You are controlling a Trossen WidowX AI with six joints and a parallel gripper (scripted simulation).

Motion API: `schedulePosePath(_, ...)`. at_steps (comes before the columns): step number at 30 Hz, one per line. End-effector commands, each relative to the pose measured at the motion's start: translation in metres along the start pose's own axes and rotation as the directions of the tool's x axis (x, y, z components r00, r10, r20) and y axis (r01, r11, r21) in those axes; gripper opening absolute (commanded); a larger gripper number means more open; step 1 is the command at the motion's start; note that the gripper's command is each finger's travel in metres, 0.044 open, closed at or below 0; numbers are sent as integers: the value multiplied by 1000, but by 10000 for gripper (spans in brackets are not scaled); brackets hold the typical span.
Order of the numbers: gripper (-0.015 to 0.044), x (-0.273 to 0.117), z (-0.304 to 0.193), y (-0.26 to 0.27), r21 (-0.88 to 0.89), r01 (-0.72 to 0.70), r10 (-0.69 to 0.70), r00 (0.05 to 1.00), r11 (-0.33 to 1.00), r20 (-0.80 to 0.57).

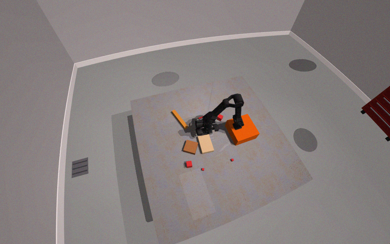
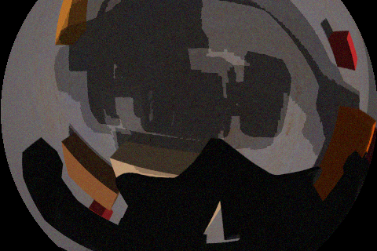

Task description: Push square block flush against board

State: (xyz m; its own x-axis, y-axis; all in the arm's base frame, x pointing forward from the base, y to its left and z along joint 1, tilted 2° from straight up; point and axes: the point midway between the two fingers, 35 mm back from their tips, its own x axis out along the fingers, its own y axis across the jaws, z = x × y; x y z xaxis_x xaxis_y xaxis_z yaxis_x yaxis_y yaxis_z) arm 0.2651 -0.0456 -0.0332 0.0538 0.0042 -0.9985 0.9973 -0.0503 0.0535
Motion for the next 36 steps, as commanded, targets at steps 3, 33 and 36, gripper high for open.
schedulePosePath(3, 0, 0, -7, 0, -2, 0, 0, 1000, 1000, -8)
schedulePosePath(33, 0, 0, -27, 3, -2, 0, 0, 1000, 1000, -10)
schedulePosePath(36, 0, 0, -29, 3, -2, 0, 0, 1000, 1000, -10)
